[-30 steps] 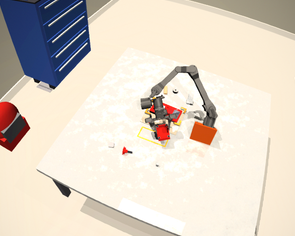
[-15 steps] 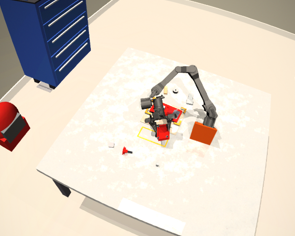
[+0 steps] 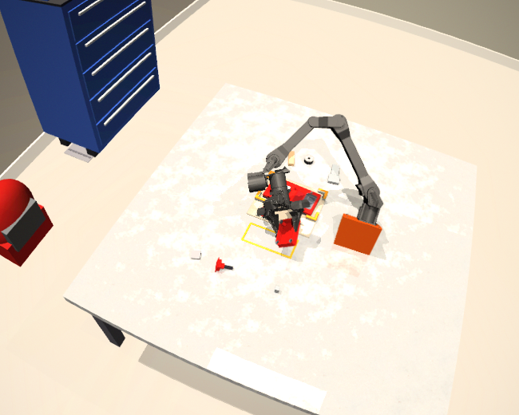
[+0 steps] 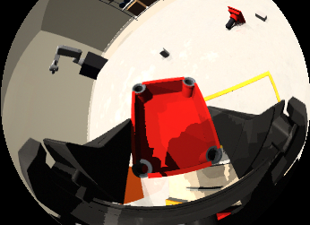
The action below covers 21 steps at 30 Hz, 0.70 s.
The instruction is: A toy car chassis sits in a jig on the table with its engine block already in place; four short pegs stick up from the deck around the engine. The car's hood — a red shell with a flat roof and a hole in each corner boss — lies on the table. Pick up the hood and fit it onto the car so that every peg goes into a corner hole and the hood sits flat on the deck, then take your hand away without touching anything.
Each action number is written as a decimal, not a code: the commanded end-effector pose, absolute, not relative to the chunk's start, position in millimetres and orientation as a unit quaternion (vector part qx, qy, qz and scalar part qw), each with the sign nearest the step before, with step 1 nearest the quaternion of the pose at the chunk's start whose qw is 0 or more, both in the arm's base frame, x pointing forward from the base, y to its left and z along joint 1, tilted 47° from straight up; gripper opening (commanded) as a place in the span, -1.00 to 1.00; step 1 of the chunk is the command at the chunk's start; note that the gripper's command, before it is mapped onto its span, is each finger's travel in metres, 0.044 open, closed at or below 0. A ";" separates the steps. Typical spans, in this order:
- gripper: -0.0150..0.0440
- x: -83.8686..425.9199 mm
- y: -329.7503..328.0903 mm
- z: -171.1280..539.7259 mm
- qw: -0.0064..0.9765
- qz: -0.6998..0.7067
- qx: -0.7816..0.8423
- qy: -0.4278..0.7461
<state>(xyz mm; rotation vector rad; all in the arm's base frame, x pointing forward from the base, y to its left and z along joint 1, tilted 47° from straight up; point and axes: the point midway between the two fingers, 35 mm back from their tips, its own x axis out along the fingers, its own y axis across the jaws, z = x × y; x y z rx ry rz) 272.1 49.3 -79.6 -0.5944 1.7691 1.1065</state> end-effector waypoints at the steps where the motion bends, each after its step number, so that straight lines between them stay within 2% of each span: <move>1: -0.49 272.8 50.1 -79.2 0.479 0.421 -0.222 0.737; 21: -0.49 272.8 49.9 -79.3 0.512 0.275 -0.128 0.803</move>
